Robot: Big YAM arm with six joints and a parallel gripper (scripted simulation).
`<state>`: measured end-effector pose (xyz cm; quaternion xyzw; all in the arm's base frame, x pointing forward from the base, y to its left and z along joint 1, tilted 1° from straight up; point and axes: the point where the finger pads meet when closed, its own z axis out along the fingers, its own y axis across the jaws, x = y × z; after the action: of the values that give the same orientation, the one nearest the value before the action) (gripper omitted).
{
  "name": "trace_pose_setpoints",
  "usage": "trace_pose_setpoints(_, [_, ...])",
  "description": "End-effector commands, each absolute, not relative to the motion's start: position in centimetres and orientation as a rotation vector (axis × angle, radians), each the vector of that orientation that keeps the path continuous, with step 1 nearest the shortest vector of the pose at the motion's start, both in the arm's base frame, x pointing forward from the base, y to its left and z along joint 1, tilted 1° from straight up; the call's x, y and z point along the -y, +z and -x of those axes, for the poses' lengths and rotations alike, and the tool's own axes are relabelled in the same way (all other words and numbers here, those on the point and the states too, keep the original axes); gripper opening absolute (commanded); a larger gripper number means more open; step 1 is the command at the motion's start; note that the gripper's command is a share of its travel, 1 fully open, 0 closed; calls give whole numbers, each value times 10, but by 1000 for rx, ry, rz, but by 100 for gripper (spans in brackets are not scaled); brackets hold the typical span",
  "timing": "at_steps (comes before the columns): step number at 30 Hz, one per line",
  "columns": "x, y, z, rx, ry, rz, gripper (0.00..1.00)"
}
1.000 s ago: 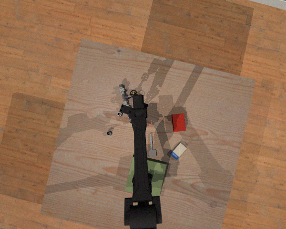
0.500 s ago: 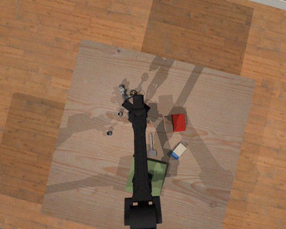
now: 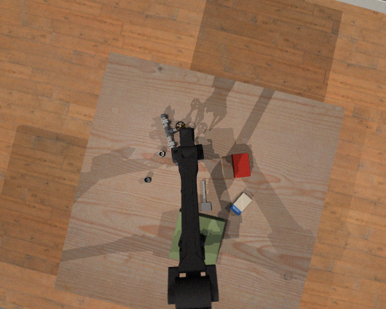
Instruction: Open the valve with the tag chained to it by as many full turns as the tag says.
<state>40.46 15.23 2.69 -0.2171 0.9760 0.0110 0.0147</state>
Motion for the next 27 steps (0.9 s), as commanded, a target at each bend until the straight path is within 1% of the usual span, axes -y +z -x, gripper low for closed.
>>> trace_pose_setpoints(1, [-154,41,-420,-3075,37,139,100])
trace_pose_setpoints(15, [-155,41,-419,-2913,83,-1066,100])
trace_pose_setpoints(17, [-155,41,-419,-2913,83,-1066,100])
trace_pose_setpoints(18, [-155,41,-419,-2831,85,-1270,100])
trace_pose_setpoints(27, [-155,41,-419,-2420,93,-1939,100])
